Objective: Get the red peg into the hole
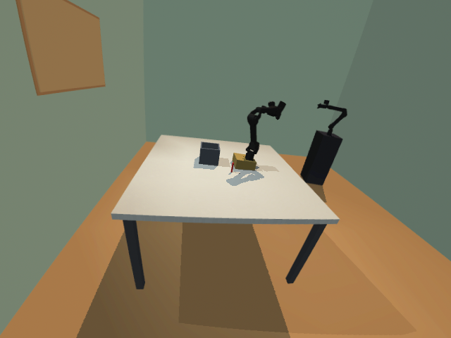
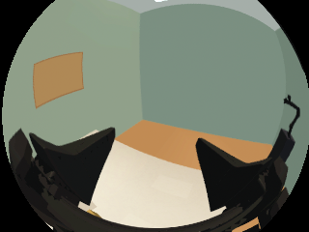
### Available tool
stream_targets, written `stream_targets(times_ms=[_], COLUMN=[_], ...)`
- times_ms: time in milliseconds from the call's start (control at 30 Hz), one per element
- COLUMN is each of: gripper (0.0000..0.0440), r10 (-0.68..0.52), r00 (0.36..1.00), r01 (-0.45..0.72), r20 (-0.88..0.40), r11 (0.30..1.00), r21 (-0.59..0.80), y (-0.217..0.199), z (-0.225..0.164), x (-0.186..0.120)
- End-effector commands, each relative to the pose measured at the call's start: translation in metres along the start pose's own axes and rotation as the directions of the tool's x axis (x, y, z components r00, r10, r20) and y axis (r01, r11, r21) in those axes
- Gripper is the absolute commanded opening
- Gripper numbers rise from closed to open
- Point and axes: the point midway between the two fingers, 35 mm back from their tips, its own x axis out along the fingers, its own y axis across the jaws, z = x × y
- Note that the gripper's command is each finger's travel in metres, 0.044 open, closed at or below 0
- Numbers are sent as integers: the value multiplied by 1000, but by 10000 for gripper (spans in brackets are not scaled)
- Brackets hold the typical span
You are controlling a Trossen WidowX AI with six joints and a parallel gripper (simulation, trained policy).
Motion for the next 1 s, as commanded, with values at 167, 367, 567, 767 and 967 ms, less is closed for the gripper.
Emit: stream_targets(times_ms=[167,367,567,767,967], gripper=[440,440,440,440,440], r10=[72,168,270,370,466], r00=[997,983,956,916,864], r01=[-69,-148,-218,-270,-302], r20=[-31,-75,-117,-154,-190], r11=[993,964,916,854,783], r21=[94,221,338,445,544], y=[11,36,72,115,163], z=[-7,-11,-16,-21,-26], x=[26,62,94,119,134])
